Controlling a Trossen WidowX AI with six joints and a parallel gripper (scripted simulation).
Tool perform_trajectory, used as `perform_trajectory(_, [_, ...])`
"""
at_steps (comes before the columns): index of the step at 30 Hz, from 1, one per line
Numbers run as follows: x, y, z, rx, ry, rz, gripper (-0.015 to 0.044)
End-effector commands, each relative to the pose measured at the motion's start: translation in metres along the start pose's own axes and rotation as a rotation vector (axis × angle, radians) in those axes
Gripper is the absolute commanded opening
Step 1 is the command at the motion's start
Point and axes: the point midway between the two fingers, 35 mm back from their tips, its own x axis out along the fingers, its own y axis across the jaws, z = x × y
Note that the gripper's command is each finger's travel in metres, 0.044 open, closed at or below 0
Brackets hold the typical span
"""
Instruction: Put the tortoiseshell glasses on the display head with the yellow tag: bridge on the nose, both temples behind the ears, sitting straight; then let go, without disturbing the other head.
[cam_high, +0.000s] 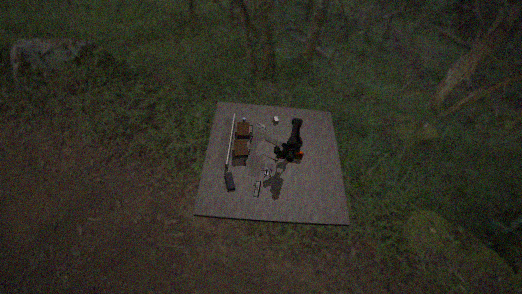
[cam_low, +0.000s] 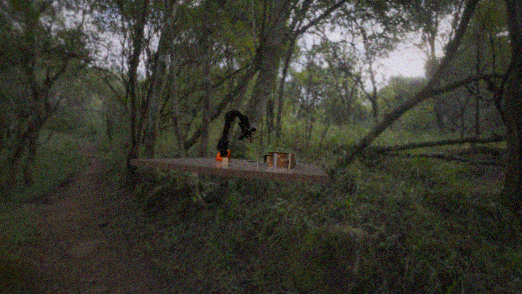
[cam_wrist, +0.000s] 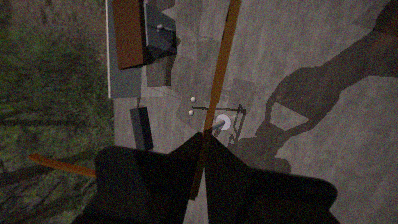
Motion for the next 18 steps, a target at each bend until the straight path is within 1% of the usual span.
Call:
perform_trajectory(1, [0.005, 0.003, 0.005, -0.013, -0.005, -0.025, 0.0000])
perform_trajectory(18, [0.061, 0.032, 0.066, -0.132, -0.013, -0.287, 0.0000])
